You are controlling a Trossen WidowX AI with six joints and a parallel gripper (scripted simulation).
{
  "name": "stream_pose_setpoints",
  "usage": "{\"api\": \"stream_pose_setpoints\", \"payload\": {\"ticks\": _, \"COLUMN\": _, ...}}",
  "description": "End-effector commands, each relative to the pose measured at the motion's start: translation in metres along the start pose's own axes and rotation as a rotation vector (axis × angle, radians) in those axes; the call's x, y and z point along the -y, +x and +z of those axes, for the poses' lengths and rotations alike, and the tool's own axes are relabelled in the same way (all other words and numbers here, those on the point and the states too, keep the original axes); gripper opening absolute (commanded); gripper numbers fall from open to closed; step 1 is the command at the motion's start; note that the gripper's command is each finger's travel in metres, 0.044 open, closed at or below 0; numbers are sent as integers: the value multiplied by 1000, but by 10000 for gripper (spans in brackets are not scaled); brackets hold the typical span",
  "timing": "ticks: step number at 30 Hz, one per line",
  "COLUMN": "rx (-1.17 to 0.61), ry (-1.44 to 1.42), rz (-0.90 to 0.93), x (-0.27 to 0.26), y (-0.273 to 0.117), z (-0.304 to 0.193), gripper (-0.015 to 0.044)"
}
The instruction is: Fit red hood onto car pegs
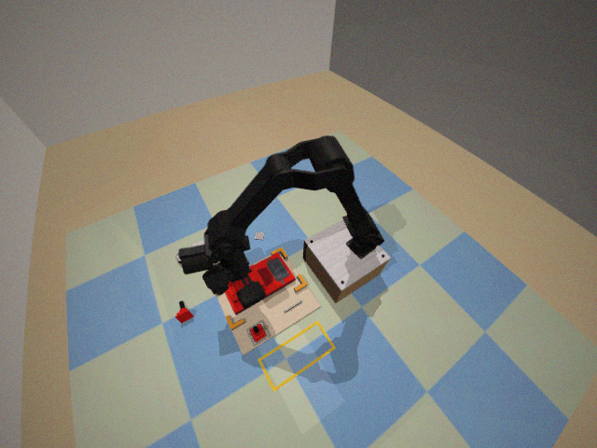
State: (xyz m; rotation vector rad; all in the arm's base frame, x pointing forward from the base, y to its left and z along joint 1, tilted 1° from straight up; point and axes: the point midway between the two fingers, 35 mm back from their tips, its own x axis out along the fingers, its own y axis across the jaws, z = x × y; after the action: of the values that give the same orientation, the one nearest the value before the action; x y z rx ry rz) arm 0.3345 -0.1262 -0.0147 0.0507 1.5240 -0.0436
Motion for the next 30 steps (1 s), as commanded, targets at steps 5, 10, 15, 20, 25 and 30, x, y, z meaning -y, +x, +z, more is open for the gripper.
{"api": "stream_pose_setpoints", "payload": {"ticks": 5, "rx": -7, "ry": 5, "rz": -1, "x": 0, "y": -2, "z": -1, "gripper": 0}}
{"api": "stream_pose_setpoints", "payload": {"ticks": 10, "rx": -7, "ry": 5, "rz": -1, "x": 0, "y": -5, "z": -1, "gripper": 0}}
{"api": "stream_pose_setpoints", "payload": {"ticks": 15, "rx": -5, "ry": 5, "rz": 0, "x": 0, "y": -4, "z": -1, "gripper": 0}}
{"api": "stream_pose_setpoints", "payload": {"ticks": 20, "rx": 0, "ry": 3, "rz": 2, "x": 0, "y": -4, "z": -1, "gripper": 0}}
{"api": "stream_pose_setpoints", "payload": {"ticks": 25, "rx": 5, "ry": 2, "rz": 4, "x": 0, "y": -4, "z": -1, "gripper": 0}}
{"api": "stream_pose_setpoints", "payload": {"ticks": 30, "rx": 10, "ry": 1, "rz": 6, "x": 1, "y": -3, "z": -1, "gripper": 0}}
